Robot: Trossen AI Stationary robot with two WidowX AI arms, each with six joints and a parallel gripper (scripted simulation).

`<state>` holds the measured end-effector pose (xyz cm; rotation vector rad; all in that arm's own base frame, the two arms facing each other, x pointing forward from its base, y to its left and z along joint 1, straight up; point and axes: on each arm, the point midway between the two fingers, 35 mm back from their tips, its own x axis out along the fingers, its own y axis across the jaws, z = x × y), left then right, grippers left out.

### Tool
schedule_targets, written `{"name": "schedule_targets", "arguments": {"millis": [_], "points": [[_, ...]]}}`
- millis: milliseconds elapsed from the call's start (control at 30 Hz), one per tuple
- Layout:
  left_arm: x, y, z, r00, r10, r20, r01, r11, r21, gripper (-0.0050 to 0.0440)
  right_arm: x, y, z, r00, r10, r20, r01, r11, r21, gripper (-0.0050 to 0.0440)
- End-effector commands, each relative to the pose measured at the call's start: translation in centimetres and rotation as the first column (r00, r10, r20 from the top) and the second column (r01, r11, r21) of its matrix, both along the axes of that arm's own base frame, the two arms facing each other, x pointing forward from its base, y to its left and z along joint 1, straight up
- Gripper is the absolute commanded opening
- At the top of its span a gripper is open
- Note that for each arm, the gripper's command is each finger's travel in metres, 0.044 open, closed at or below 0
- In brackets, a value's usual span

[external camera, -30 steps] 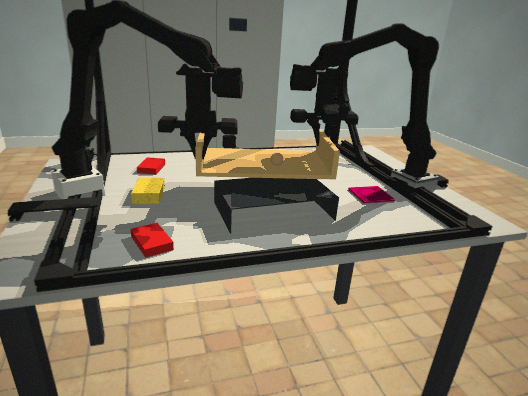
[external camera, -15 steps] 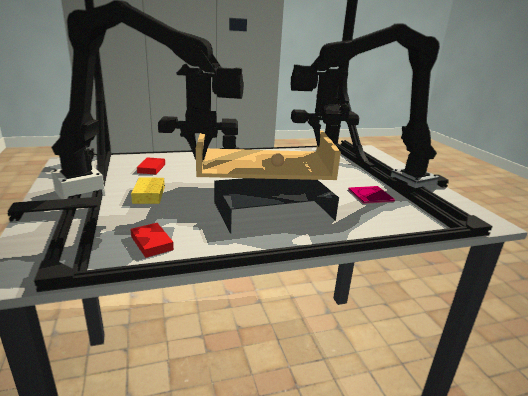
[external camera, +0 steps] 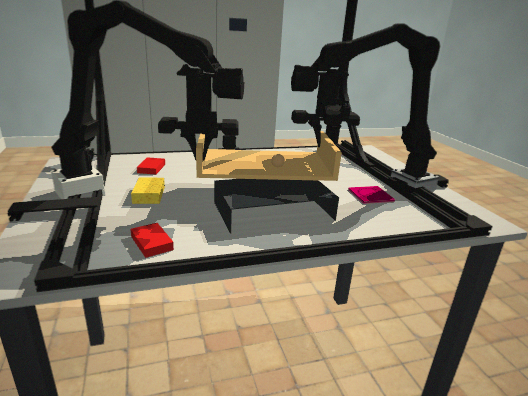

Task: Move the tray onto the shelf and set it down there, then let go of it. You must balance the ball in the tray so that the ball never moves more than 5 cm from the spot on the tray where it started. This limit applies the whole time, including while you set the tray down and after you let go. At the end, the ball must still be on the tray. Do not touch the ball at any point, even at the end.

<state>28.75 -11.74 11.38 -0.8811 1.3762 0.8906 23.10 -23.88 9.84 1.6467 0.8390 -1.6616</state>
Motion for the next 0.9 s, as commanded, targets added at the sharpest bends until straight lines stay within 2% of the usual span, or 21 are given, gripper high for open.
{"name": "schedule_targets", "arguments": {"millis": [0,233,433,800,867], "points": [[0.07,0.23,0.17,1.000,0.000,-0.004,0.000,1.000,-0.007,0.0020,-0.09,-0.18,0.02,1.000,0.000,0.007,0.000,1.000,0.005,0.0020],[0.10,0.47,0.22,1.000,0.000,-0.007,0.000,0.999,-0.035,0.0020,-0.17,-0.39,-0.03,1.000,0.000,0.015,0.000,0.999,0.033,0.0020],[0.15,0.61,0.00,1.000,0.000,0.006,0.000,1.000,0.016,0.0020,-0.24,-0.53,0.18,1.000,0.000,-0.007,0.000,1.000,-0.015,0.0020],[0.25,1.03,0.21,1.000,0.000,-0.006,0.000,0.999,-0.035,0.0020,-0.42,-0.91,-0.02,1.000,0.000,0.015,0.000,0.999,0.032,0.0020],[0.26,1.05,0.13,1.000,0.000,-0.002,0.000,1.000,-0.015,0.0020,-0.44,-0.94,0.06,1.000,0.000,0.006,0.000,1.000,0.014,0.0020]]}}
